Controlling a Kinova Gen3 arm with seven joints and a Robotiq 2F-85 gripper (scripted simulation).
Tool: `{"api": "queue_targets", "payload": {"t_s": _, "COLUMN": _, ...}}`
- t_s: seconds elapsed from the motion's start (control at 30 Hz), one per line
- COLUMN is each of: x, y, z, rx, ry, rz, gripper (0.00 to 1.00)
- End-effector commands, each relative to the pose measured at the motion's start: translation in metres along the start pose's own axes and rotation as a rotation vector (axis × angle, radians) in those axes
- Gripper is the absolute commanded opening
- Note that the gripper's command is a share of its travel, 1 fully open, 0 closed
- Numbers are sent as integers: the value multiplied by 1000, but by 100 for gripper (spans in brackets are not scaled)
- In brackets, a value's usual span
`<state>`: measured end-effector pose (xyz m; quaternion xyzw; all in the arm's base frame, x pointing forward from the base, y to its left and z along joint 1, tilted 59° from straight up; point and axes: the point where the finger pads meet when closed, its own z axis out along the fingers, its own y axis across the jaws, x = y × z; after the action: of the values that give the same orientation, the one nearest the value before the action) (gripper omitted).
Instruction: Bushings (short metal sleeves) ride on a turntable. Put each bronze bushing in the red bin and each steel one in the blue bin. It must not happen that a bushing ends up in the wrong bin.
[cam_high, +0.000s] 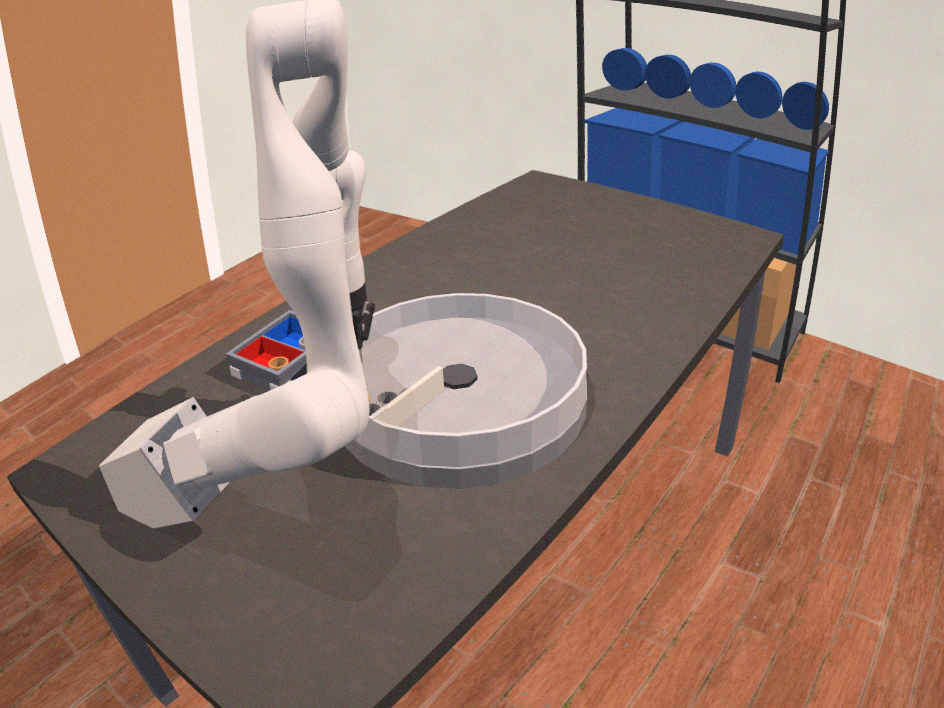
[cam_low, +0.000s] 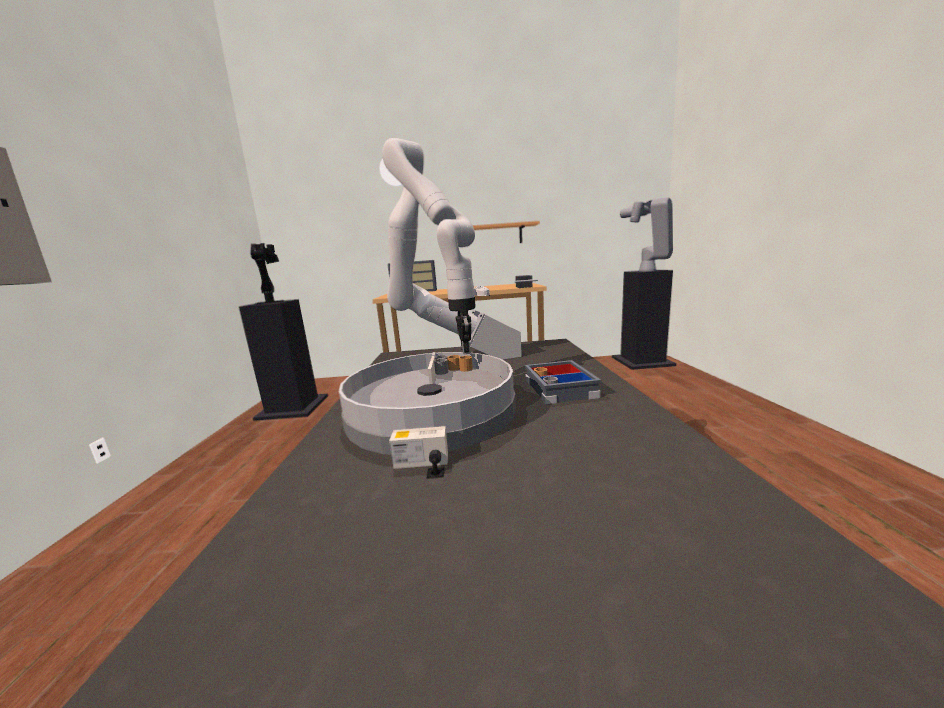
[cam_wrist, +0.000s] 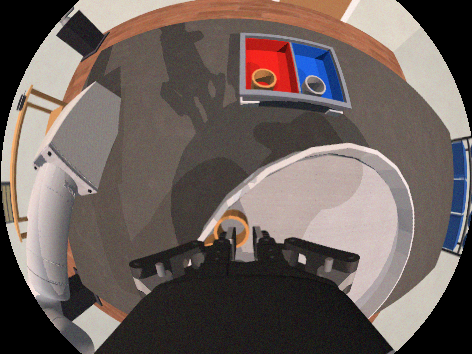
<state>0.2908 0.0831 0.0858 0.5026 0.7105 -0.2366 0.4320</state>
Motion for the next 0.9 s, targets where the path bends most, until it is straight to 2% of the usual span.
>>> {"api": "queue_targets", "payload": {"t_s": 0.0, "x": -1, "y": -1, "z": 7, "rx": 5, "ry": -4, "rz": 1, "gripper": 18}}
{"api": "queue_targets", "payload": {"t_s": 0.5, "x": -1, "y": -1, "z": 13, "rx": 4, "ry": -4, "rz": 1, "gripper": 18}}
{"api": "queue_targets", "payload": {"t_s": 0.87, "x": -1, "y": -1, "z": 23, "rx": 4, "ry": -4, "rz": 1, "gripper": 18}}
